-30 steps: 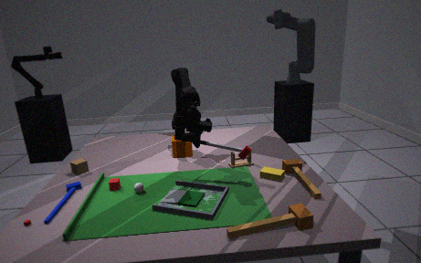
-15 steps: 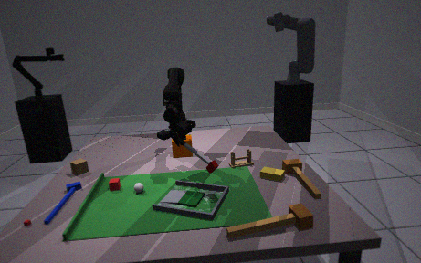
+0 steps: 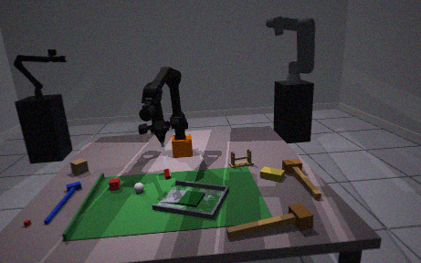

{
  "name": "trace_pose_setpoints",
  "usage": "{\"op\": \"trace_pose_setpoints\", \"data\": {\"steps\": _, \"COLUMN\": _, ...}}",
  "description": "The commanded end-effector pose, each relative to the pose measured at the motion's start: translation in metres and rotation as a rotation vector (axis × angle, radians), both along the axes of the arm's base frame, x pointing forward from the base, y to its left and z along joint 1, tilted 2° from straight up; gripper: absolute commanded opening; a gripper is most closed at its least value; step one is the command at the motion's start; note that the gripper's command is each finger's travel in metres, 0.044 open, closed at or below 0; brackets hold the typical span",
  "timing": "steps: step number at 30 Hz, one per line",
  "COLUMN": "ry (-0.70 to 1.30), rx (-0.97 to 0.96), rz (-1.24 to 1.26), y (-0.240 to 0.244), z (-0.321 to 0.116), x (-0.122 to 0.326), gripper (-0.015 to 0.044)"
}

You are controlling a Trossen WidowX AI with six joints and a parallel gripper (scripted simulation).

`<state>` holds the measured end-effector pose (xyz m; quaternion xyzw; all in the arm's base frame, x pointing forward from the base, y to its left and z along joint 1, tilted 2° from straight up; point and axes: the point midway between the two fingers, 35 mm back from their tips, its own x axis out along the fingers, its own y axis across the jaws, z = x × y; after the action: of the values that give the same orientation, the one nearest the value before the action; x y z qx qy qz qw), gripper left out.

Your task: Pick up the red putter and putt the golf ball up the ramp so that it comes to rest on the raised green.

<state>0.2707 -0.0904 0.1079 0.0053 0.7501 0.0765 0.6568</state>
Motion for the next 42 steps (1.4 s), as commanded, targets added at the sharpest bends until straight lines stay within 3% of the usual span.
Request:
{"op": "trace_pose_setpoints", "data": {"steps": 1, "ry": 0.028, "rx": -0.02, "rz": -0.117, "y": -0.019, "z": 0.005, "x": -0.007, "gripper": 0.0}}
{"op": "trace_pose_setpoints", "data": {"steps": 15, "ry": 0.151, "rx": -0.078, "rz": -0.522, "y": -0.077, "z": 0.02, "x": -0.046, "gripper": 0.0}}
{"op": "trace_pose_setpoints", "data": {"steps": 42, "ry": 0.153, "rx": -0.078, "rz": -0.526, "y": -0.076, "z": -0.032, "x": -0.046, "gripper": 0.0}}
